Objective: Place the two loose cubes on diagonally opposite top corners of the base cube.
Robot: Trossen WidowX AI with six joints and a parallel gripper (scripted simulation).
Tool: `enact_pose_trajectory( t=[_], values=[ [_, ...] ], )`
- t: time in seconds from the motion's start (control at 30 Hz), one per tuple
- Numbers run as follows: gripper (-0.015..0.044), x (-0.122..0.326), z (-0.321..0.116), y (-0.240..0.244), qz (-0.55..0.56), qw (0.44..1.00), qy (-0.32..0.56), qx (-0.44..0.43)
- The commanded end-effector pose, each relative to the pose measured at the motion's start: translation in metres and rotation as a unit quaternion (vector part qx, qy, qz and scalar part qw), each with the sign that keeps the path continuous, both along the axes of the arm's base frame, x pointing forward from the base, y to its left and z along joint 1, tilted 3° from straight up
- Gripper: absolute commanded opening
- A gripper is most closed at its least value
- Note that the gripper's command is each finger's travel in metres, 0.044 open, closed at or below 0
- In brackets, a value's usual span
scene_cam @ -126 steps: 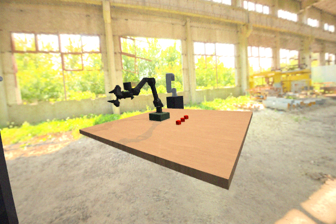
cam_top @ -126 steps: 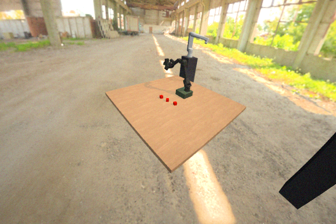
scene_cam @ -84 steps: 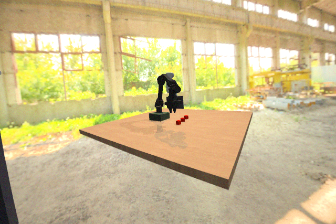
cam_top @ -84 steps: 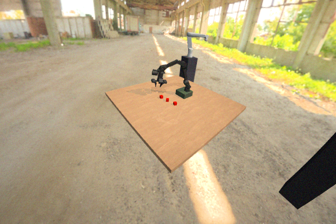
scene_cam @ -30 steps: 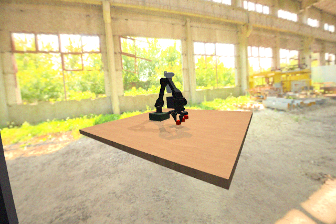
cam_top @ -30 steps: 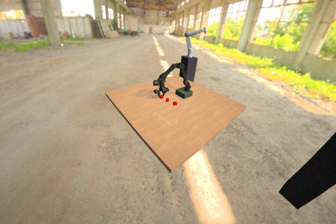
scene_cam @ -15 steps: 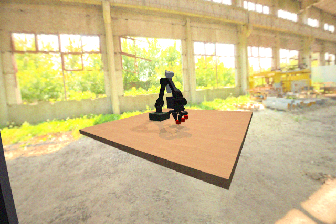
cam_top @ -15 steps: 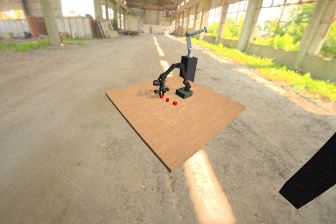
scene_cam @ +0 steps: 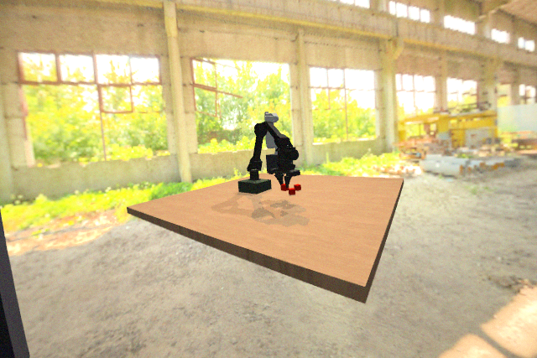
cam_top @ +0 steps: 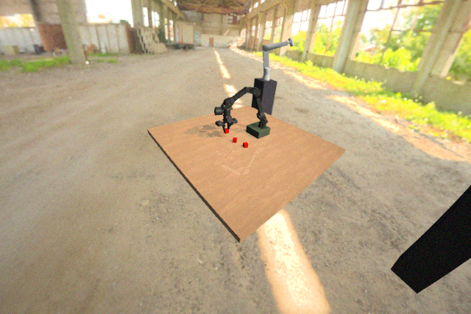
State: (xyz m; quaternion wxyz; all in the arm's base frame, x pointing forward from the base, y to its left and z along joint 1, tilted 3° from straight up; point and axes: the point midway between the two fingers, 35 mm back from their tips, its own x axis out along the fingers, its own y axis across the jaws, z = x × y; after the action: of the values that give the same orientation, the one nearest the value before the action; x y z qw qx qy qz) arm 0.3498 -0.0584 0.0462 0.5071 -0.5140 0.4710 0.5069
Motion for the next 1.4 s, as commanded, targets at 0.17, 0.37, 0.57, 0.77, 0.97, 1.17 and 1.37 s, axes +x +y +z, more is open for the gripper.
enact_pose_trajectory(
  t=[0.17,0.37,0.57,0.77,0.97,1.17,1.37],
  values=[
    [0.0105,-0.001,0.034,-0.001,0.001,1.000,-0.006,0.000],
    [0.0105,-0.004,0.053,-0.001,0.001,1.000,-0.006,0.000],
    [0.0105,-0.006,0.061,-0.001,0.001,1.000,-0.006,0.000],
    [0.0105,-0.006,0.059,0.011,-0.059,0.998,-0.004,0.003],
    [0.0105,-0.007,0.056,0.027,-0.139,0.990,-0.001,0.008],
    [0.0105,-0.009,0.053,0.043,-0.218,0.976,0.002,0.012],
    [0.0105,-0.011,0.051,0.059,-0.295,0.955,0.005,0.016]
  ],
)
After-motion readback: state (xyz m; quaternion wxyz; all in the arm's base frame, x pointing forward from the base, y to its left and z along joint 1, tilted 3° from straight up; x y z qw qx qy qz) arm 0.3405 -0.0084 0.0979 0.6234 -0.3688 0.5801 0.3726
